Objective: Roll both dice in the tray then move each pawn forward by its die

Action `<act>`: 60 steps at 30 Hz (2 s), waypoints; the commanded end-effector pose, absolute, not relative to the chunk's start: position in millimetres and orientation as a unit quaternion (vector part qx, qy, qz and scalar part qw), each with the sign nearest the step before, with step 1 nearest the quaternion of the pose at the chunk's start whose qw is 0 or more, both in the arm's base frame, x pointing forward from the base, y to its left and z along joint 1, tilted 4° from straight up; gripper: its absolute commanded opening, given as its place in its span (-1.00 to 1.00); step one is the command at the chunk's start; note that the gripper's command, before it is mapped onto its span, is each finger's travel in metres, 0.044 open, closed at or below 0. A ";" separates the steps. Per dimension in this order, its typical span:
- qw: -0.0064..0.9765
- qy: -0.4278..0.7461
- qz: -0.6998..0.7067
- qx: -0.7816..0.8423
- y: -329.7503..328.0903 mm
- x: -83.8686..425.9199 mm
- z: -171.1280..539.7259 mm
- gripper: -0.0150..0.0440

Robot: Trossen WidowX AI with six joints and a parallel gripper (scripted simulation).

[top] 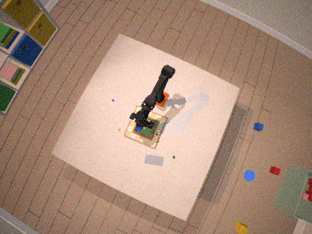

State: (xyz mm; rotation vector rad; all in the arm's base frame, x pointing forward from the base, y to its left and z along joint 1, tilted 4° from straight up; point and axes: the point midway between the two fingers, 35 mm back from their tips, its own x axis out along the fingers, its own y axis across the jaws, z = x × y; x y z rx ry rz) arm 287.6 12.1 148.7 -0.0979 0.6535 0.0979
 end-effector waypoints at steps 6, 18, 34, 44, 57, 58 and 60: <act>0.945 0.318 0.050 -0.049 11.8 277.3 156.8 -0.49; 0.945 0.318 0.050 -0.049 11.8 277.4 157.4 -0.49; 0.945 0.321 0.048 -0.048 11.1 277.9 155.7 0.04; 0.945 0.318 0.050 -0.049 13.2 275.1 195.7 0.93; 0.837 0.543 0.038 -0.052 13.6 294.1 166.2 1.00; 0.822 0.565 0.036 -0.053 13.7 295.5 163.0 1.00; 0.791 0.608 0.032 -0.057 13.9 297.9 156.6 1.00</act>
